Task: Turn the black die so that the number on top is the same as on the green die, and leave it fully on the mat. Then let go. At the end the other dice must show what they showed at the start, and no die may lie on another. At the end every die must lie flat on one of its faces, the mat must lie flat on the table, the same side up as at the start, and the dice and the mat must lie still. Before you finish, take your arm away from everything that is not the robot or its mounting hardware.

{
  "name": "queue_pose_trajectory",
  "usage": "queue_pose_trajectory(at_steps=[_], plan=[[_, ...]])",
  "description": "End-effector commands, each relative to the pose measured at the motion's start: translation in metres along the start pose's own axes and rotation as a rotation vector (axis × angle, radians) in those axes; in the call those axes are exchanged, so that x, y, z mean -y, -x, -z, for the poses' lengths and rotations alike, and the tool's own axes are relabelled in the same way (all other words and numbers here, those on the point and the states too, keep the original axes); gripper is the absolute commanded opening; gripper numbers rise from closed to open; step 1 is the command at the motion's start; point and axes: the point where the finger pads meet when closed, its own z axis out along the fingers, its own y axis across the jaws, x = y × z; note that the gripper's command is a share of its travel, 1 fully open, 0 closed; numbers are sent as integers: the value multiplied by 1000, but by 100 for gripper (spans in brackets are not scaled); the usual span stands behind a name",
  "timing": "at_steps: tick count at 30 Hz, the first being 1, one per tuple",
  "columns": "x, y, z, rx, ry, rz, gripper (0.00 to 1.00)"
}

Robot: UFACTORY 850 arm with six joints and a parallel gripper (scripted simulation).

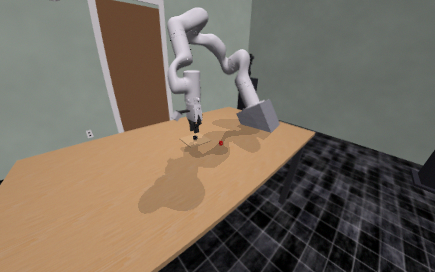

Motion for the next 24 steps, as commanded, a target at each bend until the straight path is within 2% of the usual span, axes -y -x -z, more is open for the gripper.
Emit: queue_pose_trajectory(at_steps=[1, 24], plan=[[0, -1, -8, -2, 0, 0, 36], [0, -2, -24, -2, 0, 0, 36]])
